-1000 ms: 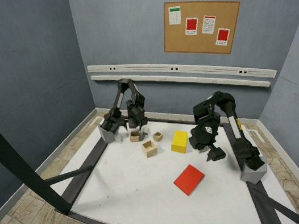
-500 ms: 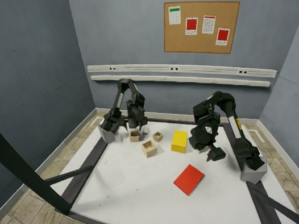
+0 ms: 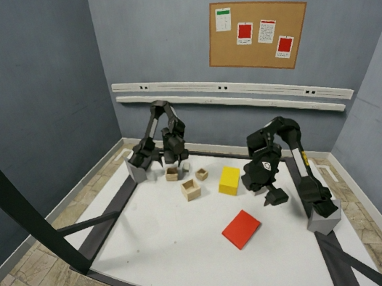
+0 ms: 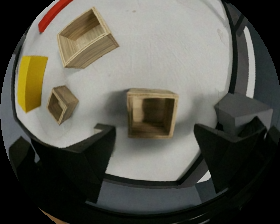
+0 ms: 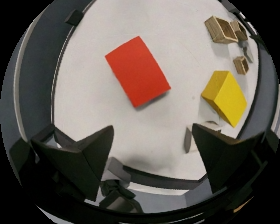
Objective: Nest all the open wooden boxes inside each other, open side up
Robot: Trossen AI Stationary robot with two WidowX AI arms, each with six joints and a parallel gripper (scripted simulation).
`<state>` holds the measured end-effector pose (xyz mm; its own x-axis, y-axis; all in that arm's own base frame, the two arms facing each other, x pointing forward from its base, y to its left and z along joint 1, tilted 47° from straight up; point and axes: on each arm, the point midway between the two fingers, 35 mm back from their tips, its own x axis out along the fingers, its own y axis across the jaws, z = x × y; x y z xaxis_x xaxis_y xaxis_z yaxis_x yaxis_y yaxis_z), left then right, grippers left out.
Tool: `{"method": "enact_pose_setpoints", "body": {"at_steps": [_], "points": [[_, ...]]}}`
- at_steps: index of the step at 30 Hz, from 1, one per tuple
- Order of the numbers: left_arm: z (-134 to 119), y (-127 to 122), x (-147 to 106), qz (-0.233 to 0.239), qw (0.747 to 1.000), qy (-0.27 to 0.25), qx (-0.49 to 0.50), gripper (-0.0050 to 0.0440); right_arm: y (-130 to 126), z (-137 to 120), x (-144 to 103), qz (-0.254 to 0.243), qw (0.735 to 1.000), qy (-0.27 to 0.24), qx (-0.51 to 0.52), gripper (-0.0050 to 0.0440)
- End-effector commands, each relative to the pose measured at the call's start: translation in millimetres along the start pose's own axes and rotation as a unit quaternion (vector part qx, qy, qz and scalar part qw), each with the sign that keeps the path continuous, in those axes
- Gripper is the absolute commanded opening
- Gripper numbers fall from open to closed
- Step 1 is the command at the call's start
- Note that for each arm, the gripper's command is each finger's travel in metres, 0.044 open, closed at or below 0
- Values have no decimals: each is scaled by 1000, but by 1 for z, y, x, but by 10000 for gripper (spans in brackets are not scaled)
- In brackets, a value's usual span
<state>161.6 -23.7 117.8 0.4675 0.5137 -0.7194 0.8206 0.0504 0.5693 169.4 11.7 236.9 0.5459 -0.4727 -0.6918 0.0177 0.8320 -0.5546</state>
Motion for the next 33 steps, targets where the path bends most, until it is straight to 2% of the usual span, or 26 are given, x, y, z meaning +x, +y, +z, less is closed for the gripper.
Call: {"method": "enact_pose_setpoints", "body": {"at_steps": [1,6,11,14,21,23,25,33], "points": [[0,1,-1,1,1000,-3,-3,400,-1,1,-2,2,1000,-3,3,400],[0,1,-1,1,1000,-3,-3,400,-1,1,-2,2,1000,-3,3,400],[0,1,-1,4,999,-2,-32,280,-1,1,-2,2,1000,-3,3,400],[0,0,0,7,995,-1,-99,208,-1,1,-2,2,1000,-3,3,400],[-1,-1,0,13,967,-2,-256,40,-1,1,-2,2,1000,-3,3,400],[-1,-1,0,13,967,-2,-256,40,-1,1,-2,2,1000,-3,3,400],[0,-1,0,15,948,-4,-318,0,-1,1,-2,2,1000,-3,3,400],[0,-1,-1,20,886,-9,-464,0,-1,1,-2,2,1000,-3,3,400]]}}
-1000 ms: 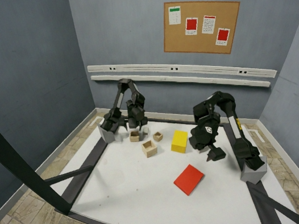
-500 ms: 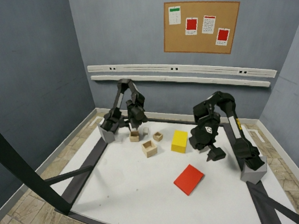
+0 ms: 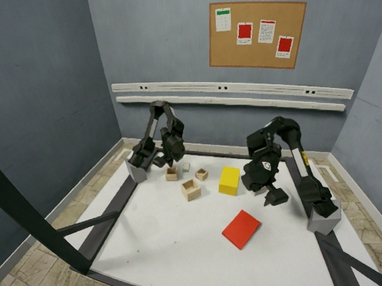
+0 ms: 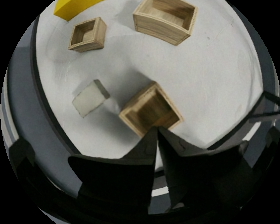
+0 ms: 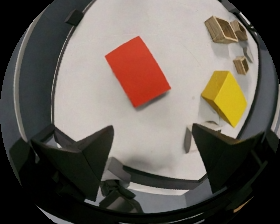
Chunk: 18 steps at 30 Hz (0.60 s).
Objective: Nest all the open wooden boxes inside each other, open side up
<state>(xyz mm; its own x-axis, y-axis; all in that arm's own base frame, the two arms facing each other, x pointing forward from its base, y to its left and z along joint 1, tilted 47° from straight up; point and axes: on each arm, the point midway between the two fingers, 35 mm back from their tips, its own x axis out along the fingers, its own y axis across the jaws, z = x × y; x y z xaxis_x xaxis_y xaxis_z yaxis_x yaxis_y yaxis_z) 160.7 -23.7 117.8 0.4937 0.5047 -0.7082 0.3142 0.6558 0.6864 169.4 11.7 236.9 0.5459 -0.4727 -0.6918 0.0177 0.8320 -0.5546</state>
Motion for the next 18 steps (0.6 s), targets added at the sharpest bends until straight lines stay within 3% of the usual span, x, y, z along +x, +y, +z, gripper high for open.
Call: {"method": "enact_pose_setpoints", "body": {"at_steps": [1,7,13,18], "points": [[-1,0,0,11,996,-2,-91,0,-1,1,-2,2,1000,-3,3,400],[0,0,0,12,985,-6,-171,0,-1,1,-2,2,1000,-3,3,400],[0,0,-1,13,952,-12,-307,-2,-1,1,-2,2,1000,-3,3,400],[0,0,-1,13,945,-13,-327,-4,-1,1,-2,2,1000,-3,3,400]]}}
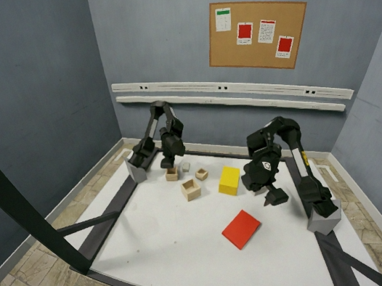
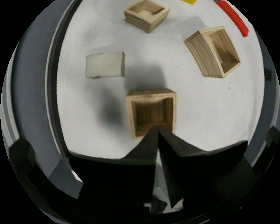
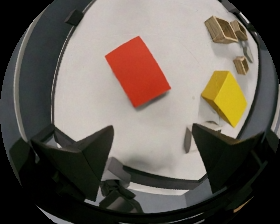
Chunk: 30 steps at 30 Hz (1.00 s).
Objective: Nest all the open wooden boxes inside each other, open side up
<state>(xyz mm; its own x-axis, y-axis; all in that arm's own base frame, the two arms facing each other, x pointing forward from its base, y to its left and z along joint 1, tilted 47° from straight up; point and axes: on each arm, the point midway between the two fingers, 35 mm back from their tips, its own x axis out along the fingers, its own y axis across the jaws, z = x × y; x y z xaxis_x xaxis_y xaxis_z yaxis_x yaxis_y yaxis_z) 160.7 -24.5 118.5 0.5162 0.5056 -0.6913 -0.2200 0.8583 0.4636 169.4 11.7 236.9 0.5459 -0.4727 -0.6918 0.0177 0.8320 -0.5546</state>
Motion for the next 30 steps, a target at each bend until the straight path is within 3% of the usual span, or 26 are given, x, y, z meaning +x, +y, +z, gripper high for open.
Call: {"method": "enact_pose_setpoints", "body": {"at_steps": [1,11,15,30], "points": [[0,0,-1,5,1000,-1,-24,-4,-1,1,-2,2,1000,-3,3,400],[-2,0,21,5,1000,0,-22,-50,-1,1,-2,2,1000,-3,3,400],[-1,1,35,6,1000,-1,-22,-50,-1,1,-2,2,1000,-3,3,400],[-2,1,47,5,1000,1,-22,-50,-1,1,-2,2,1000,-3,3,400]]}}
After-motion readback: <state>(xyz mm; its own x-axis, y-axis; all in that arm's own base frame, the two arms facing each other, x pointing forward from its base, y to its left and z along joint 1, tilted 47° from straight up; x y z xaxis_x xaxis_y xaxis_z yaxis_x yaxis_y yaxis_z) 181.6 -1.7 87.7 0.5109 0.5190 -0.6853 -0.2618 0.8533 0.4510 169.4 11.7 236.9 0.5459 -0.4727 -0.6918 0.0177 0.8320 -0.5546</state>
